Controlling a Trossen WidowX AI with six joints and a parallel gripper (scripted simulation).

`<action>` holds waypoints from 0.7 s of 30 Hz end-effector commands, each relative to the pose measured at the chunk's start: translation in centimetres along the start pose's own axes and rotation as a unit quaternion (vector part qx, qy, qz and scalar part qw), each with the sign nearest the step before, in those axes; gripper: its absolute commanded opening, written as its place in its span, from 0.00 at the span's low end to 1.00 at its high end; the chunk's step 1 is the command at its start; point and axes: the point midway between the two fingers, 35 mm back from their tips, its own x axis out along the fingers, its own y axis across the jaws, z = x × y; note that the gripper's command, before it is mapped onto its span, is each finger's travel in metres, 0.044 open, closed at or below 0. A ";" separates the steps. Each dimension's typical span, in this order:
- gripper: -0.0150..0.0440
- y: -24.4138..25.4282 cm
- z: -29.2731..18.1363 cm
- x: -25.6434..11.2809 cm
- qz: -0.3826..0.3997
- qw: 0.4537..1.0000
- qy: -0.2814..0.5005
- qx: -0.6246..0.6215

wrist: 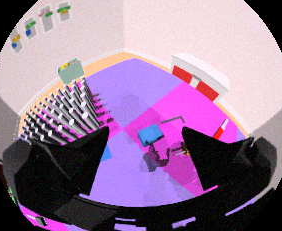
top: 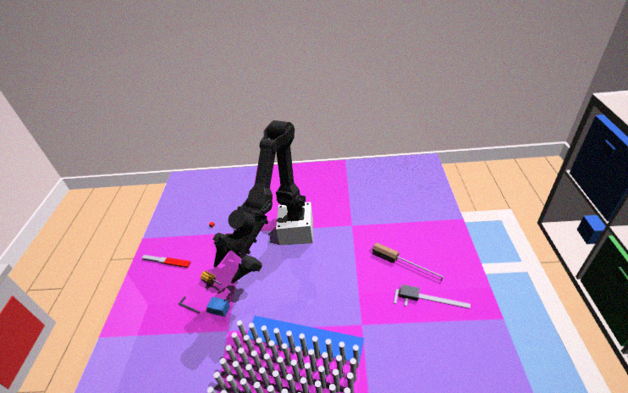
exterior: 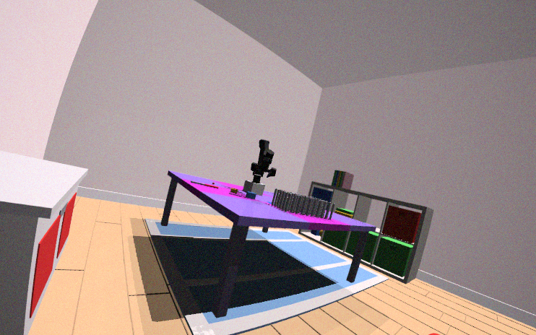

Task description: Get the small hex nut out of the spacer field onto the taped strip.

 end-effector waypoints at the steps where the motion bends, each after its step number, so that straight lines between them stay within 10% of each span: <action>1: 1.00 7.1 -1.4 -0.1 0.084 0.992 -0.033 -0.087; 10: 1.00 21.2 -6.2 -5.5 0.259 0.924 -0.141 -0.243; 21: 1.00 22.1 -6.7 -6.1 0.271 0.916 -0.150 -0.253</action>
